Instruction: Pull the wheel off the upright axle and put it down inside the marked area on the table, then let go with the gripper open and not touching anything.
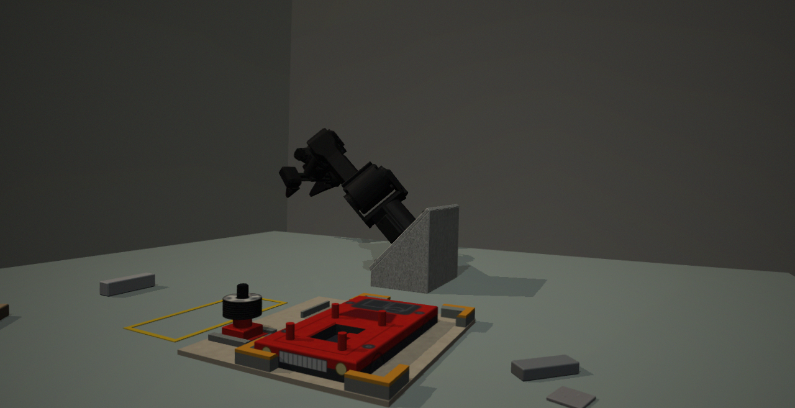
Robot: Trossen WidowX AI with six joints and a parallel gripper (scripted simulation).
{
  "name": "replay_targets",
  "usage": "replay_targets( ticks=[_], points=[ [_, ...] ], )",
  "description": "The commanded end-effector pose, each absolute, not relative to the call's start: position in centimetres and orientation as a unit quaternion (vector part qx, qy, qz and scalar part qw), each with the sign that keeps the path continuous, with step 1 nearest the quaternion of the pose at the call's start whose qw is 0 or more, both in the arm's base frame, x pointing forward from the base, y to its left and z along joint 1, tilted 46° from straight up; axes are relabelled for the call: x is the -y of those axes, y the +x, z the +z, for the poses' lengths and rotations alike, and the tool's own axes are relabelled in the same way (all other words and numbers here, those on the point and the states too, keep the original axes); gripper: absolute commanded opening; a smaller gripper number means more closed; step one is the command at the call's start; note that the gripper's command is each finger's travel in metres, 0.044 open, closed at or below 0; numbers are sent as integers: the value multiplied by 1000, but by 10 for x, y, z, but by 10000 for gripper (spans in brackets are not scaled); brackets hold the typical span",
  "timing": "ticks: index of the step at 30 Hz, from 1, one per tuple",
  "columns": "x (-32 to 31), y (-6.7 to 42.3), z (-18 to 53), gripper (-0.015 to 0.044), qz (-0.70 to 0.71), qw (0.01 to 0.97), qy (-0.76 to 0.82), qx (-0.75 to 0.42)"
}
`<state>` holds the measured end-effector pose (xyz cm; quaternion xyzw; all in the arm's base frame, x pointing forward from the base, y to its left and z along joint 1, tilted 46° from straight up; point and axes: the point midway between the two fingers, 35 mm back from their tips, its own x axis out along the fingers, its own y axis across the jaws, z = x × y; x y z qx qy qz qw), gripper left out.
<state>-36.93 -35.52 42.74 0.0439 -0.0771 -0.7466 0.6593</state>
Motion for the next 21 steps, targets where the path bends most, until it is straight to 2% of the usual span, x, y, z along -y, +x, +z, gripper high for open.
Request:
replay_targets(
  ticks=[1, 4, 21],
  points=[
    [355, -369, 428, 374, -747, 659, 43, 78],
    [352, -363, 442, 300, -746, 660, 30, 84],
    [292, -279, 581, 300, -716, 666, -94, 187]
  ],
)
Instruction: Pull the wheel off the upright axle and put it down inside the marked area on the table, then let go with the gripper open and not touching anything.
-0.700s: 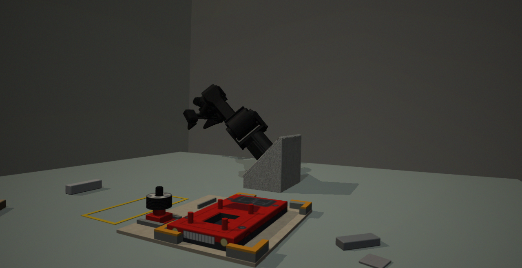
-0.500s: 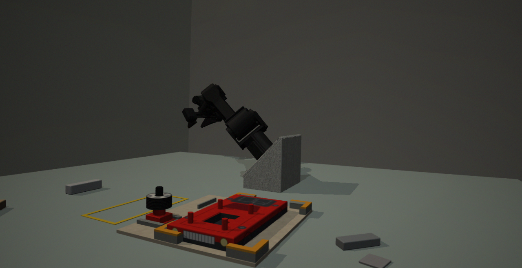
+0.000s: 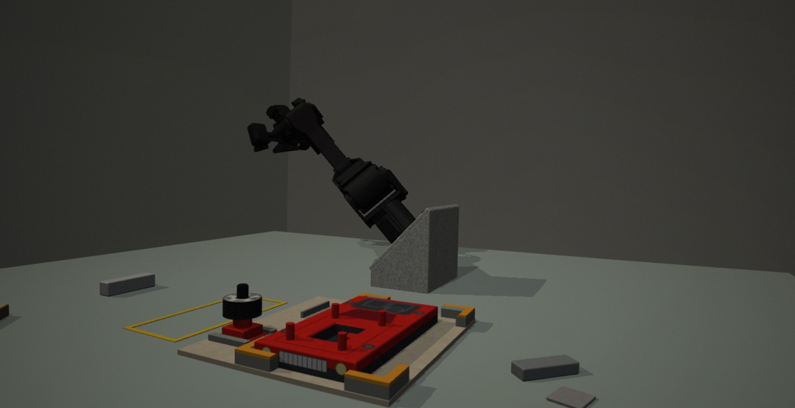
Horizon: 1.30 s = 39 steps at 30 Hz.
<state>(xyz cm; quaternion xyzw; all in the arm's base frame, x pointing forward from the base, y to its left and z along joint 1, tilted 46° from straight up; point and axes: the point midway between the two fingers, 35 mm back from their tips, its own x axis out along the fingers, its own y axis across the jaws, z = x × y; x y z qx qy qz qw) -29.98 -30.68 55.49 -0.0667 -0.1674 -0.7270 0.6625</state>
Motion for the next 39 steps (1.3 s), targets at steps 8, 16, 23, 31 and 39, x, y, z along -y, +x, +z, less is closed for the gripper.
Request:
replay_targets(
  ticks=[8, 16, 23, 31, 39],
  points=[
    [249, -220, 640, 300, -680, 678, -176, 215],
    [212, -152, 678, 300, -621, 706, -223, 257],
    [181, -117, 695, 300, -606, 702, -274, 255],
    [145, -63, 708, 300, -566, 711, -334, 252],
    [105, 15, 713, 300, -489, 748, -375, 246]
  ],
)
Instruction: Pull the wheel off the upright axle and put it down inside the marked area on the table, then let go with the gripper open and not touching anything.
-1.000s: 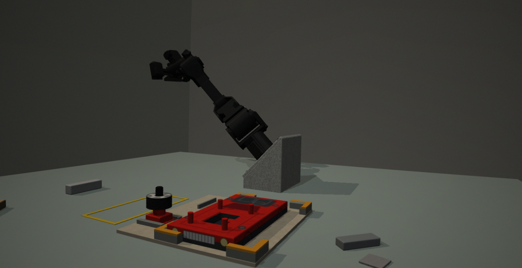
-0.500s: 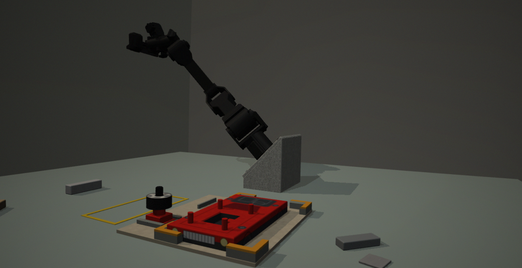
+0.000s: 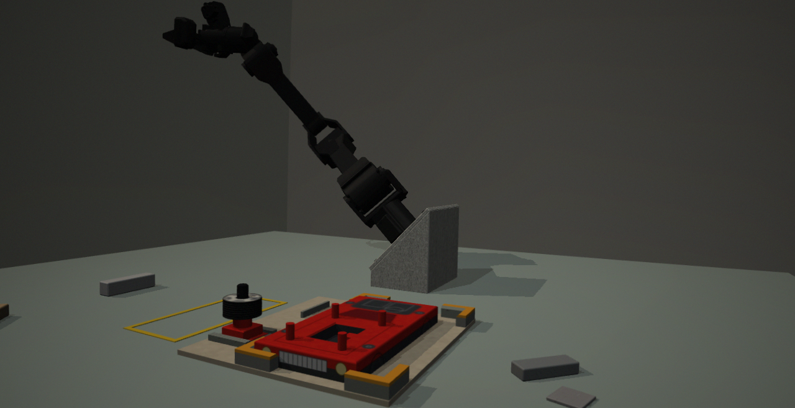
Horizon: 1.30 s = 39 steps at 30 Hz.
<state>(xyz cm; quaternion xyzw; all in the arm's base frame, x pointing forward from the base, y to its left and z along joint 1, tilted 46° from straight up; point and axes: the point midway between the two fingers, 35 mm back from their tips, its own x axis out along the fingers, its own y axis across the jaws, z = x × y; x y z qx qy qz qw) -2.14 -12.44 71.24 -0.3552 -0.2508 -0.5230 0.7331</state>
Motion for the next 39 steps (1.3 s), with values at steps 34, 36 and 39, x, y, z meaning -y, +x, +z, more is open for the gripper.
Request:
replay_targets(
  ticks=[34, 36, 39],
  points=[
    [-52, 325, 565, 300, -152, 884, -439, 54],
    [-59, 339, 547, 300, -136, 890, -434, 29],
    [-69, 359, 518, 300, -115, 898, -425, -10]
  ],
)
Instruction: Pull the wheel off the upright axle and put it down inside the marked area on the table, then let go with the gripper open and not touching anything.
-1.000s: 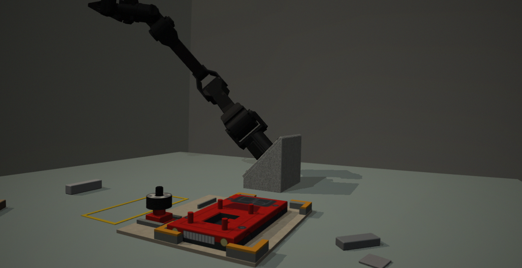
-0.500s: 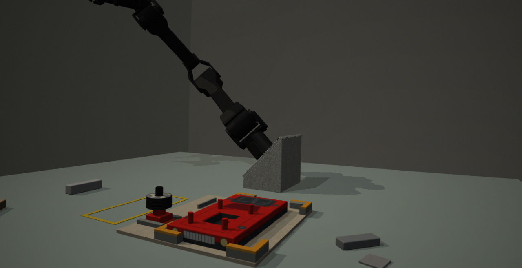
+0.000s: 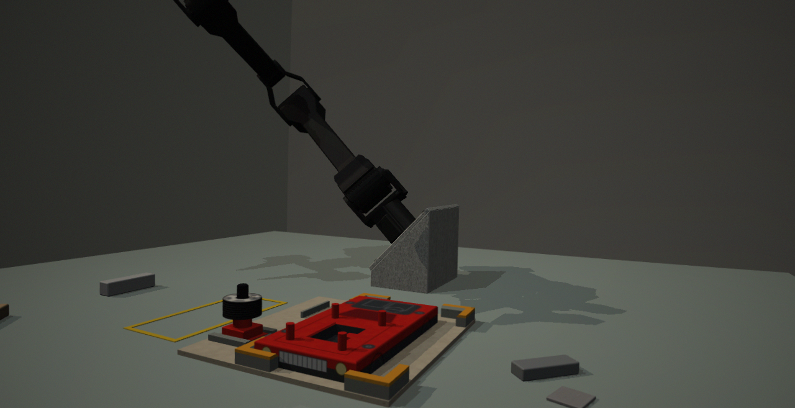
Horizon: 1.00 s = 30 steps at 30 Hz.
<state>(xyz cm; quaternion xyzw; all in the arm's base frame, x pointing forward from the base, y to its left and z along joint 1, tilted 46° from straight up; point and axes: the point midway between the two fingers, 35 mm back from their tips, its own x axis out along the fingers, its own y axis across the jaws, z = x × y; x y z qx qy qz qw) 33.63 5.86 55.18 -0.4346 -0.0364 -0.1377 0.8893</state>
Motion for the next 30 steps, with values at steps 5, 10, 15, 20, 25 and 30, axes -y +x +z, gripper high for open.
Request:
replay_targets(
  ticks=[5, 10, 15, 20, 25, 30],
  points=[
    [-83, 388, 465, 300, -84, 906, -408, -80],
    [-93, 409, 410, 300, -64, 906, -388, -155],
    [-100, 422, 350, 300, -54, 898, -367, -237],
    [-102, 426, 291, 300, -57, 880, -345, -320],
    [-100, 422, 231, 300, -74, 852, -325, -404],
    [-94, 409, 177, 300, -105, 813, -310, -482]
  ],
)
